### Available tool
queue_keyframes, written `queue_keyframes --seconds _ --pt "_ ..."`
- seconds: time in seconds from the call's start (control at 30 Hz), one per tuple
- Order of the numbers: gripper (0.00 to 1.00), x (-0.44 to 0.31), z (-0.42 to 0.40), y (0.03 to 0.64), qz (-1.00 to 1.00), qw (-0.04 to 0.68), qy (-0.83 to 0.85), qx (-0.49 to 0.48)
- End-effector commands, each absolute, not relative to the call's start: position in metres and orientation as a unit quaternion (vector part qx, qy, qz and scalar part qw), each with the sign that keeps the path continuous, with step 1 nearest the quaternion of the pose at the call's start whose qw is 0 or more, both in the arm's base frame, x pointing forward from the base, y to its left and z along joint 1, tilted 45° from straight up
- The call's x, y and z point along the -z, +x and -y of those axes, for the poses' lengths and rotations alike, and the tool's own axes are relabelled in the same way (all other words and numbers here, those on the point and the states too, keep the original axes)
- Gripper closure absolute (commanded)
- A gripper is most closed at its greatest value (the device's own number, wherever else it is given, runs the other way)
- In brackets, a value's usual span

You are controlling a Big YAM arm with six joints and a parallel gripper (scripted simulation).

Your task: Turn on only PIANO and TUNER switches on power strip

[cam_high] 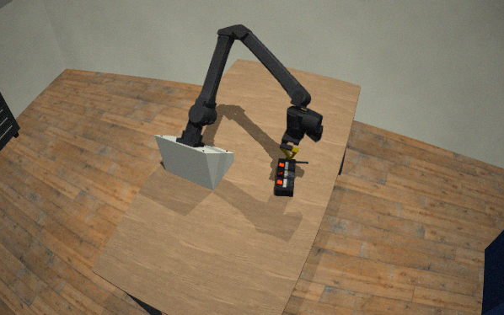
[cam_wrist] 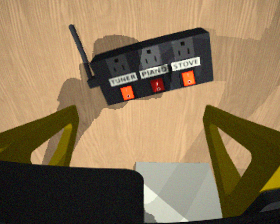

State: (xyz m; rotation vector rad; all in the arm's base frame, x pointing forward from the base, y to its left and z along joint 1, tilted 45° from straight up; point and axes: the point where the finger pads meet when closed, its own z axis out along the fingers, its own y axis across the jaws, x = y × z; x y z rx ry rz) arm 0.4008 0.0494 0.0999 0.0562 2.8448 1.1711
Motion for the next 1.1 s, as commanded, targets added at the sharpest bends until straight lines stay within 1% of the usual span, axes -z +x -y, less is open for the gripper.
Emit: queue_keyframes --seconds 0.0,0.2,0.3,0.7,0.77,0.8,0.83,1.0,1.07 --pt "0.0 -0.109 -0.046 0.416 -0.925 0.051 0.004 -0.377" --pt "0.0 -0.105 -0.048 0.414 -0.925 0.052 -0.001 -0.377" --pt "0.0 -0.094 -0.054 0.403 -0.924 0.049 -0.026 -0.378" --pt "0.0 -0.06 -0.074 0.388 -0.872 0.167 -0.305 -0.344" --pt "0.0 -0.06 -0.074 0.388 -0.872 0.167 -0.305 -0.344" --pt "0.0 -0.067 -0.069 0.402 -0.854 0.192 -0.355 -0.329" --pt "0.0 -0.053 -0.078 0.385 -0.845 0.193 -0.374 -0.329" --pt "0.0 -0.037 -0.088 0.37 -0.793 0.236 -0.474 -0.301" --pt "0.0 -0.042 -0.089 0.384 -0.772 0.252 -0.509 -0.286"
